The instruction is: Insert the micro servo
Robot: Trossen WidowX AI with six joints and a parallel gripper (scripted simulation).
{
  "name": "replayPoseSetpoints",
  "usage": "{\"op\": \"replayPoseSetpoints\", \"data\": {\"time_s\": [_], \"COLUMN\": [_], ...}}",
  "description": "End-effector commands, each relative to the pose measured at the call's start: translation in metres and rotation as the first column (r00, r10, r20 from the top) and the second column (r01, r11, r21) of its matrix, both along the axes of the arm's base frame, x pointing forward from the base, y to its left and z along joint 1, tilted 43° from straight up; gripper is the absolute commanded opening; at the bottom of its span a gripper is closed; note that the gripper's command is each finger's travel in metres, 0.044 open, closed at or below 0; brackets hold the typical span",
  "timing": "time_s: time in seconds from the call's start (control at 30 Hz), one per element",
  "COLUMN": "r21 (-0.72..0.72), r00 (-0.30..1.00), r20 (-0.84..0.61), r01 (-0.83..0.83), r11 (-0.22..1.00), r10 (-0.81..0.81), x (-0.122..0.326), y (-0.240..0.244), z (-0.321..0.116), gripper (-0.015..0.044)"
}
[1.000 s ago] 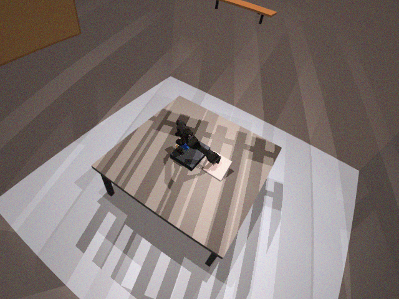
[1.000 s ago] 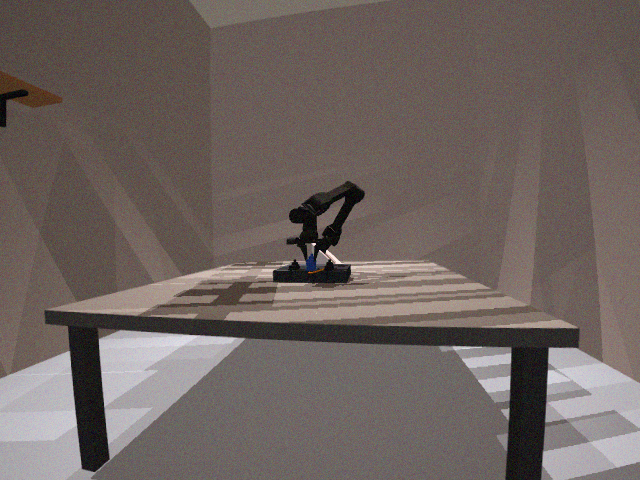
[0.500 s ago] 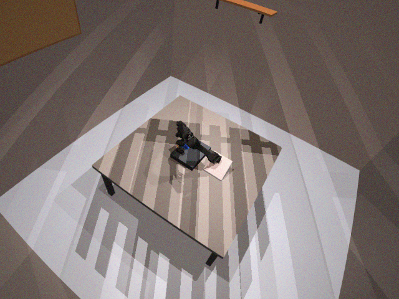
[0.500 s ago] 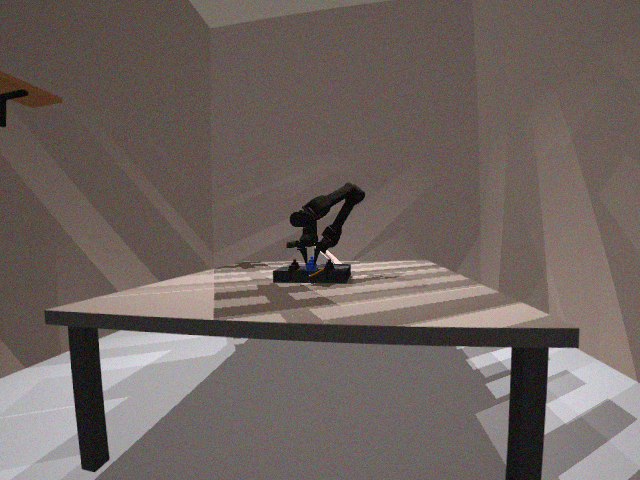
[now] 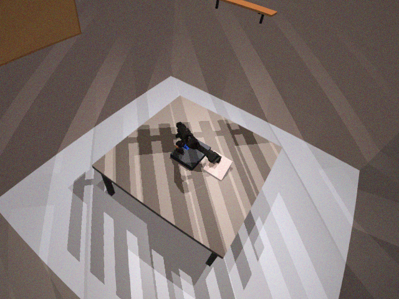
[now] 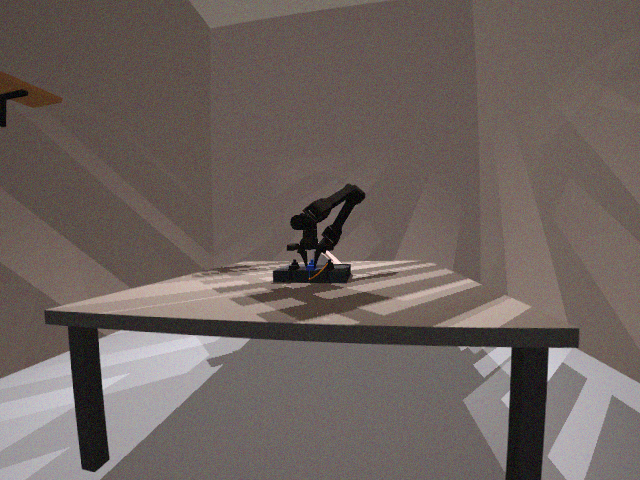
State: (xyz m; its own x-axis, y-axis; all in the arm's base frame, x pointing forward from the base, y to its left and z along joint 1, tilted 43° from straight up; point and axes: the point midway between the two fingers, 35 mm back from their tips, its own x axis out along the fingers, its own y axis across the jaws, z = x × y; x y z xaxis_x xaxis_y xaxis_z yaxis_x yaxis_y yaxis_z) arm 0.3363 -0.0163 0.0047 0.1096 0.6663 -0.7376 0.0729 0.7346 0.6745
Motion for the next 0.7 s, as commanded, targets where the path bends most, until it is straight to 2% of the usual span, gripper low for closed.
{"op": "replayPoseSetpoints", "data": {"time_s": [0.0,0.13,0.4,0.63,0.67], "r21": [0.005,0.005,0.003,0.003,0.009], "r00": [1.0,1.0,1.0,1.0,1.0], "r20": [0.001,0.001,0.0,0.0,-0.004], "r01": [0.006,0.006,0.006,0.006,0.011], "r11": [1.0,1.0,1.0,1.0,1.0], "r10": [-0.006,-0.006,-0.006,-0.006,-0.011], "x": [0.0,0.0,-0.007,-0.007,-0.009], "y": [0.0,0.0,-0.023,-0.025,-0.024], "z": [0.0,0.0,0.024,0.023,0.022], "gripper": [0.0079,0.0184,0.0188,0.0188,0.0214]}}
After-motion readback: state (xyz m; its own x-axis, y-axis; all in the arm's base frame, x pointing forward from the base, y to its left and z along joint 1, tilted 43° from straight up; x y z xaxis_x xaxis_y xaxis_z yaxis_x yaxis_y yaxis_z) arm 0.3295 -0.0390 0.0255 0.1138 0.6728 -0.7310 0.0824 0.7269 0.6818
